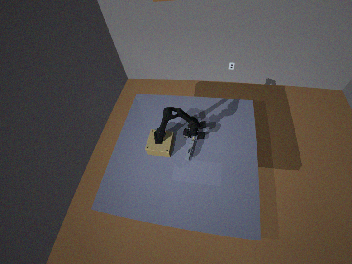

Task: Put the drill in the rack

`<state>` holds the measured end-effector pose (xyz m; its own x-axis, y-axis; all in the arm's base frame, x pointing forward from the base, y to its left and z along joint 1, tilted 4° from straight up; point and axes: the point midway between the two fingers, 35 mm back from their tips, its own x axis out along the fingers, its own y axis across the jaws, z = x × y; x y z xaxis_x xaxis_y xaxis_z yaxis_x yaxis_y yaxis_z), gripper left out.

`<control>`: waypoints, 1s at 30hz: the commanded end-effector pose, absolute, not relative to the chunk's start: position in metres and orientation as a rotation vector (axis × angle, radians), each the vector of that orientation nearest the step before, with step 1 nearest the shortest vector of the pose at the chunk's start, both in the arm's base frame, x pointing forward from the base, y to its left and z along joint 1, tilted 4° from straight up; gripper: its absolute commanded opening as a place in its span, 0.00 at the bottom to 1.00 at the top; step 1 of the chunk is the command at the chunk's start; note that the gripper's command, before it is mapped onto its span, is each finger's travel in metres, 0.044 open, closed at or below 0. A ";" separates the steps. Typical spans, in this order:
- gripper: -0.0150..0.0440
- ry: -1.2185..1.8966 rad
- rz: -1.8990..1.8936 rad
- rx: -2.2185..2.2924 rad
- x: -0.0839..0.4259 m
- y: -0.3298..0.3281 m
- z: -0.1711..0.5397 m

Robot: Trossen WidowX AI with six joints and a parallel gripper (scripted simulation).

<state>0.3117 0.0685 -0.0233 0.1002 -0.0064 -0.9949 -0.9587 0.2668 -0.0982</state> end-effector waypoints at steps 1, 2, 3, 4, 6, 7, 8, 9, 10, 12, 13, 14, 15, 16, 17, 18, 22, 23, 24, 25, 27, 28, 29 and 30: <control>0.51 1.245 0.941 -1.050 0.312 0.069 -0.023; 0.47 1.245 0.941 -1.050 0.312 0.069 -0.023; 0.42 1.245 0.941 -1.050 0.312 0.069 -0.023; 0.38 1.245 0.941 -1.050 0.312 0.069 -0.023; 0.29 1.245 0.941 -1.050 0.312 0.069 -0.023; 0.28 1.245 0.941 -1.050 0.312 0.069 -0.023; 0.27 1.245 0.941 -1.050 0.312 0.069 -0.023; 0.25 1.245 0.941 -1.050 0.312 0.069 -0.023; 0.25 1.245 0.941 -1.050 0.312 0.069 -0.023; 0.25 1.245 0.941 -1.050 0.312 0.069 -0.023; 0.25 1.245 0.941 -1.050 0.312 0.069 -0.023; 0.25 1.247 0.943 -1.052 0.312 0.069 -0.022; 0.25 1.248 0.944 -1.054 0.311 0.069 -0.022; 0.25 1.249 0.944 -1.054 0.311 0.069 -0.021; 0.25 1.249 0.944 -1.054 0.311 0.069 -0.021; 0.25 1.249 0.944 -1.054 0.311 0.069 -0.021; 0.25 1.249 0.944 -1.054 0.311 0.069 -0.021; 0.25 1.249 0.944 -1.054 0.311 0.069 -0.021; 0.25 1.249 0.944 -1.054 0.311 0.069 -0.020; 0.25 1.249 0.944 -1.054 0.311 0.069 -0.020; 0.25 1.249 0.944 -1.054 0.311 0.069 -0.020; 0.25 1.249 0.944 -1.054 0.311 0.069 -0.020; 0.25 1.249 0.944 -1.054 0.311 0.069 -0.020; 0.25 1.249 0.944 -1.054 0.311 0.069 -0.020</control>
